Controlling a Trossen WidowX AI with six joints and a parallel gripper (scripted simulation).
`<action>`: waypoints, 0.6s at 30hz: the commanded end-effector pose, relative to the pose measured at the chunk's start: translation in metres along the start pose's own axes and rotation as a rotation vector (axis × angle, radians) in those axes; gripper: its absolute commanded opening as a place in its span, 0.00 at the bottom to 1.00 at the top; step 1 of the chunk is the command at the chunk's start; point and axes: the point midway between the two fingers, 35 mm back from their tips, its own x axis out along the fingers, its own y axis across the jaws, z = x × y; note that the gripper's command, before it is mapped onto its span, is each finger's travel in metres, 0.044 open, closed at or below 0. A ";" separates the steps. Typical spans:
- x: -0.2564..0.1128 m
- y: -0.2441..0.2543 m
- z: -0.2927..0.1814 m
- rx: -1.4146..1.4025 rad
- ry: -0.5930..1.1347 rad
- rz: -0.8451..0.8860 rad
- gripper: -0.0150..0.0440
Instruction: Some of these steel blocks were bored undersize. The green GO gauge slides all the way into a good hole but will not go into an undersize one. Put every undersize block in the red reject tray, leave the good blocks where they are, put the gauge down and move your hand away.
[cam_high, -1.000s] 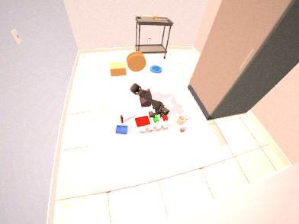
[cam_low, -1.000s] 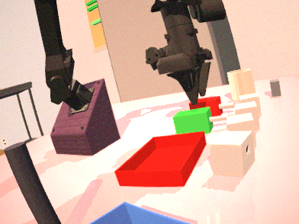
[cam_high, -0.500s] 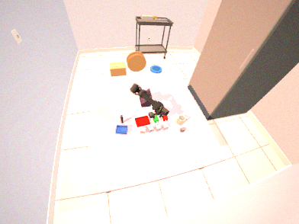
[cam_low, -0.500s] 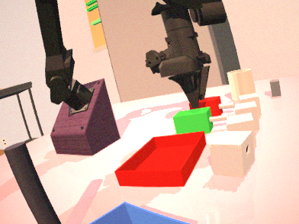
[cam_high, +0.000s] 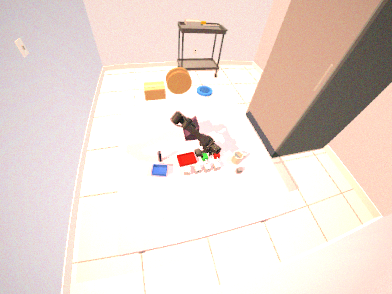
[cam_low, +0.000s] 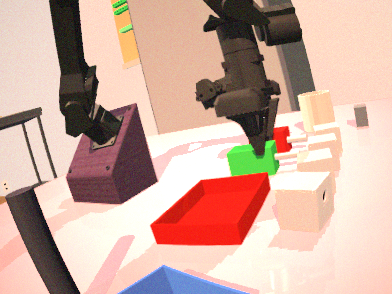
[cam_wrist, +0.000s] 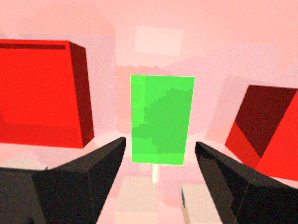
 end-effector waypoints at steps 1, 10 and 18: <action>0.007 0.000 0.002 -0.009 -0.003 0.007 0.76; 0.019 0.001 0.002 -0.009 -0.003 0.007 0.76; 0.030 0.002 0.004 -0.009 -0.004 0.008 0.76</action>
